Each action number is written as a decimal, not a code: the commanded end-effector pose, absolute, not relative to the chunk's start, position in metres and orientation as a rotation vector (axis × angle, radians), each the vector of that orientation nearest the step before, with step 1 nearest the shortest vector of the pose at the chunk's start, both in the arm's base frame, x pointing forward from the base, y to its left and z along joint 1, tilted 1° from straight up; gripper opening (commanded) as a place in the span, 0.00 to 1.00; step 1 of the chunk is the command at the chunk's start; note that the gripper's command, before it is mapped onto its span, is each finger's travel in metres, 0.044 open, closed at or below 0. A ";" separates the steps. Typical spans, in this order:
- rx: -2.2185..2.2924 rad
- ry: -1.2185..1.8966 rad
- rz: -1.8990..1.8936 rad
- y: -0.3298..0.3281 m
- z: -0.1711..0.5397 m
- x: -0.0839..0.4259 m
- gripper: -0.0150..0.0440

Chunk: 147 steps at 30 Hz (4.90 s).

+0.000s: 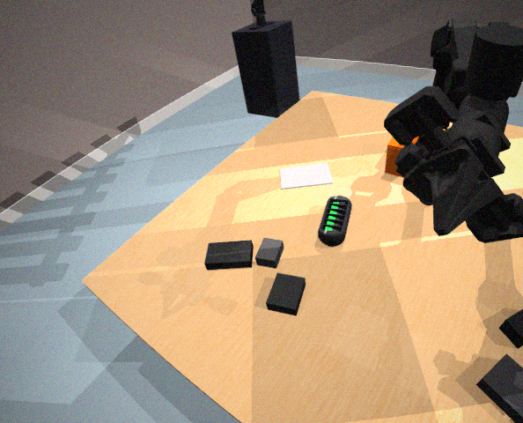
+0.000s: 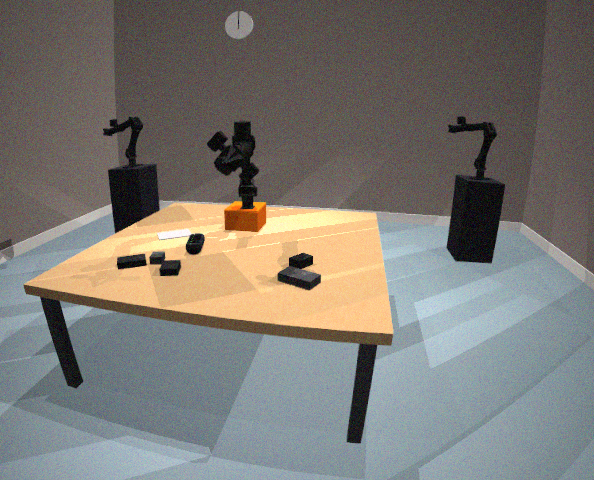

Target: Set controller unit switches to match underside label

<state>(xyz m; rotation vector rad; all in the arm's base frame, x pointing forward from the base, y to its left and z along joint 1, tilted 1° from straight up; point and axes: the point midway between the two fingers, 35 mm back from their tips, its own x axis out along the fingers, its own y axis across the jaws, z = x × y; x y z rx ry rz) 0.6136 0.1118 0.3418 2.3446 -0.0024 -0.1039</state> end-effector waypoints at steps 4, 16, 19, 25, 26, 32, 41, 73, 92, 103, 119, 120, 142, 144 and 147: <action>2.262 0.093 -0.498 0.033 0.251 0.625 0.25; 2.188 0.286 -1.243 -0.102 0.104 0.564 0.25; 2.181 0.345 -1.449 -0.131 0.074 0.533 0.25; 2.180 0.471 -1.864 -0.174 0.028 0.461 0.25; 2.182 0.494 -1.933 -0.179 0.023 0.448 0.25; 2.189 0.574 -2.171 -0.193 0.010 0.405 0.25; 2.189 0.575 -2.170 -0.193 0.004 0.406 0.25; 2.189 0.574 -2.171 -0.195 -0.043 0.408 0.25; 2.189 0.575 -2.171 -0.188 -0.044 0.407 0.25; 2.189 0.575 -2.171 -0.184 -0.044 0.405 0.25; 2.190 0.577 -2.172 -0.173 -0.044 0.404 0.25; 2.190 0.577 -2.172 -0.172 -0.044 0.404 0.25; 2.190 0.580 -2.173 -0.149 -0.046 0.398 0.25; 2.190 0.580 -2.173 -0.147 -0.046 0.398 0.25; 2.190 0.580 -2.173 -0.145 -0.046 0.397 0.25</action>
